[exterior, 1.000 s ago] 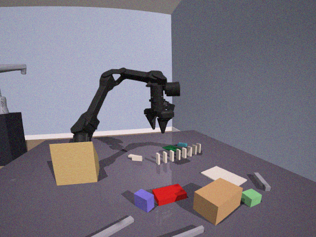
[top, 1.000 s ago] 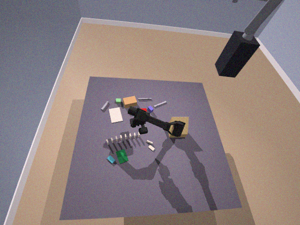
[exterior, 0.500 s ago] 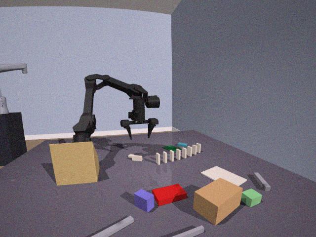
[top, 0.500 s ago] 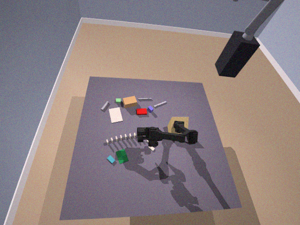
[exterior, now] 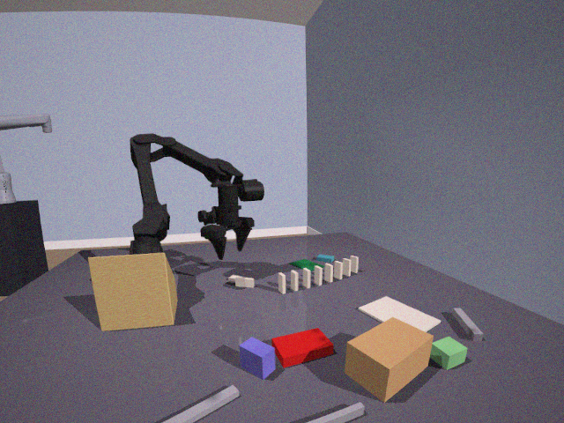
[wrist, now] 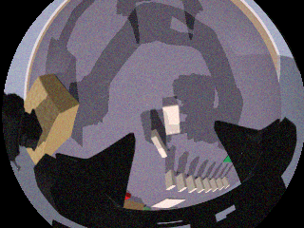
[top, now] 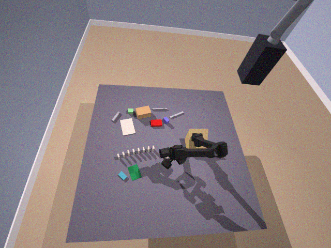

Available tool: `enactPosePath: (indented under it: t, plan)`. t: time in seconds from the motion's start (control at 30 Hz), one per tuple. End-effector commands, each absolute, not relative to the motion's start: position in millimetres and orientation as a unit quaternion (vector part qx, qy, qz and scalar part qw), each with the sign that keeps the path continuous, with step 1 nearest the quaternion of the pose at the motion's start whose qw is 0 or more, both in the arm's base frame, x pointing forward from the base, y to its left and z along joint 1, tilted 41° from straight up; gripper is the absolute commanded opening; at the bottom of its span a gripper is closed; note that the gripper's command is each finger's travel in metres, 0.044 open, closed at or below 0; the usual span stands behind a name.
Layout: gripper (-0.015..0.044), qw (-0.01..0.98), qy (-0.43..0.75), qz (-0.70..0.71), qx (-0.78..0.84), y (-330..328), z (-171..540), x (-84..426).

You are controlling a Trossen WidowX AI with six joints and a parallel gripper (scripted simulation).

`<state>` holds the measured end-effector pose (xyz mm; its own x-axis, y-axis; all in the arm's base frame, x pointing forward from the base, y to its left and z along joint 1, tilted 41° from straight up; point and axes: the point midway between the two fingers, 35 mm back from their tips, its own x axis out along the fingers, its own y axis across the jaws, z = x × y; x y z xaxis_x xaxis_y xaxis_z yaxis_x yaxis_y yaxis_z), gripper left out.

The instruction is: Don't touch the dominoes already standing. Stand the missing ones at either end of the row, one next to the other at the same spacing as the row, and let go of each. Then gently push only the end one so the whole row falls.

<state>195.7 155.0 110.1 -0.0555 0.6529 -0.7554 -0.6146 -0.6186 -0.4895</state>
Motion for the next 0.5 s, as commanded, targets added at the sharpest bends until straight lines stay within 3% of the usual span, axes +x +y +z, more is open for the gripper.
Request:
enactPosePath:
  t: [0.0,0.47]
  plan:
    - [0.0440,0.433,-0.023,0.726,-0.534,163,103,195]
    - [0.0440,0.435,-0.025,0.726,-0.532,202,60,193]
